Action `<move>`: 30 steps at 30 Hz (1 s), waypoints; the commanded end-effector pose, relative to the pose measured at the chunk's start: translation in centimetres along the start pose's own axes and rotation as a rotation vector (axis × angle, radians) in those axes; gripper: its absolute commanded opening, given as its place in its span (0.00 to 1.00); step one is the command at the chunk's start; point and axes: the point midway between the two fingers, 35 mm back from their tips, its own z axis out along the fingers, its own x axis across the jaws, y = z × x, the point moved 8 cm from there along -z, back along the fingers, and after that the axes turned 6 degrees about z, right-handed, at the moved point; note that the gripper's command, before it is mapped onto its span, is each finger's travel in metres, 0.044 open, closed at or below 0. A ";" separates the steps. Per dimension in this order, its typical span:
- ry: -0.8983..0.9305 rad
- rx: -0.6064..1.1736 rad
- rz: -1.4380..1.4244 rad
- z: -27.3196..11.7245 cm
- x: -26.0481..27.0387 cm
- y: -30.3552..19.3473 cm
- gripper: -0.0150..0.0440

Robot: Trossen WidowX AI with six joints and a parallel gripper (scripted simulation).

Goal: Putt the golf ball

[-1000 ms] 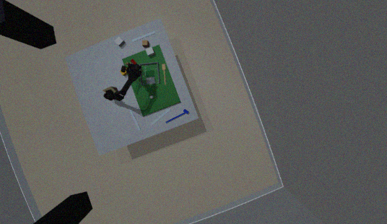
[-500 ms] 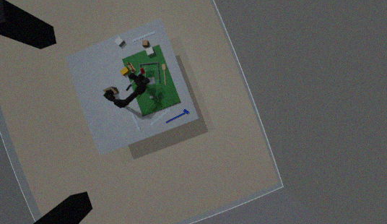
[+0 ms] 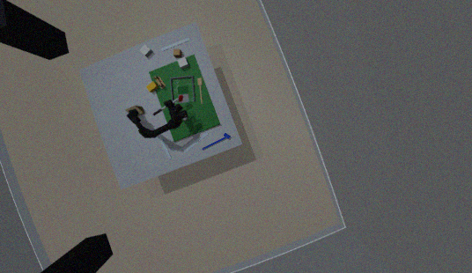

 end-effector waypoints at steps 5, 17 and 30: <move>0.088 -0.119 0.180 -5.1 -3.1 -1.2 0.25; 0.253 -0.265 0.403 -11.6 -7.1 -4.2 0.25; 0.364 -0.367 0.535 -15.6 -9.3 -7.0 0.25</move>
